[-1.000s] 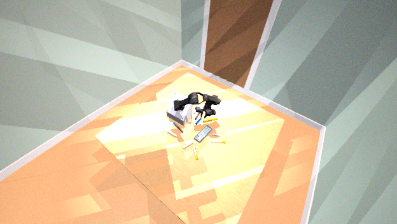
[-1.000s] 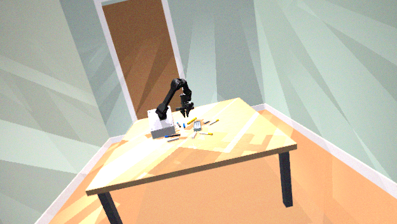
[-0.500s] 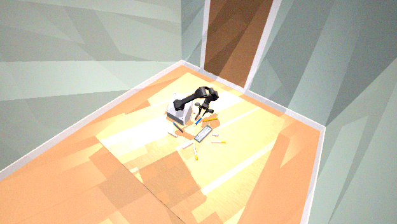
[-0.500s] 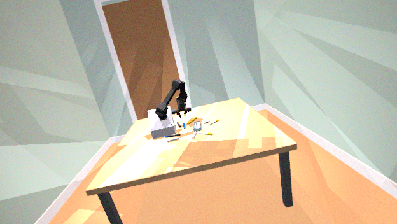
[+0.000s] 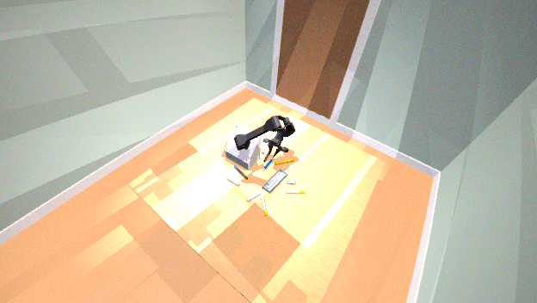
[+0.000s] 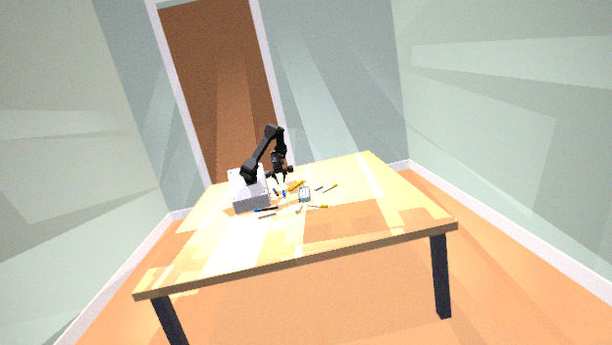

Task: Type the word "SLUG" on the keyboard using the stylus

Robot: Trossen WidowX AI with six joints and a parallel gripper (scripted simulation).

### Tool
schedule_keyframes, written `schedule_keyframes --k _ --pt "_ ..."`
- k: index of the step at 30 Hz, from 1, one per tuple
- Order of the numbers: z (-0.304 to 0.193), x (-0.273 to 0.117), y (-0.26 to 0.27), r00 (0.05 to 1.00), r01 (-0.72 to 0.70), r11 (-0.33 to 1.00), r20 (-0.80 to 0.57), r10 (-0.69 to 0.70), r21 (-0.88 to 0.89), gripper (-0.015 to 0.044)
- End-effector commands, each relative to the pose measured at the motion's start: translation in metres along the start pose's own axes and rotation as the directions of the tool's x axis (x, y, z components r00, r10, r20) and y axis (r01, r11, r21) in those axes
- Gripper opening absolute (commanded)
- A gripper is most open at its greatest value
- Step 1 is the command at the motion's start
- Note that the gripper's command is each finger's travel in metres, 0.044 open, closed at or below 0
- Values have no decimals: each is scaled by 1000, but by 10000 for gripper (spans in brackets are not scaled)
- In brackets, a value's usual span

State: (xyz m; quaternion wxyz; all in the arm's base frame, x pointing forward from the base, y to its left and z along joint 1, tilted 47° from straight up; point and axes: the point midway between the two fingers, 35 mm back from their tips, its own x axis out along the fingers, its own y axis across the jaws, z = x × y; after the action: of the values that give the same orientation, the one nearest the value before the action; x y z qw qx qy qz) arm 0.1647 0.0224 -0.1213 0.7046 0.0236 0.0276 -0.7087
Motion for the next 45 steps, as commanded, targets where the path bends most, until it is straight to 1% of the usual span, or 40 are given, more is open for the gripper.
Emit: schedule_keyframes --k 1,45 --pt "-2 2 1 1000 -4 1000 -1 4 8 150" --pt "-29 38 1 1000 -4 1000 1 4 9 150"
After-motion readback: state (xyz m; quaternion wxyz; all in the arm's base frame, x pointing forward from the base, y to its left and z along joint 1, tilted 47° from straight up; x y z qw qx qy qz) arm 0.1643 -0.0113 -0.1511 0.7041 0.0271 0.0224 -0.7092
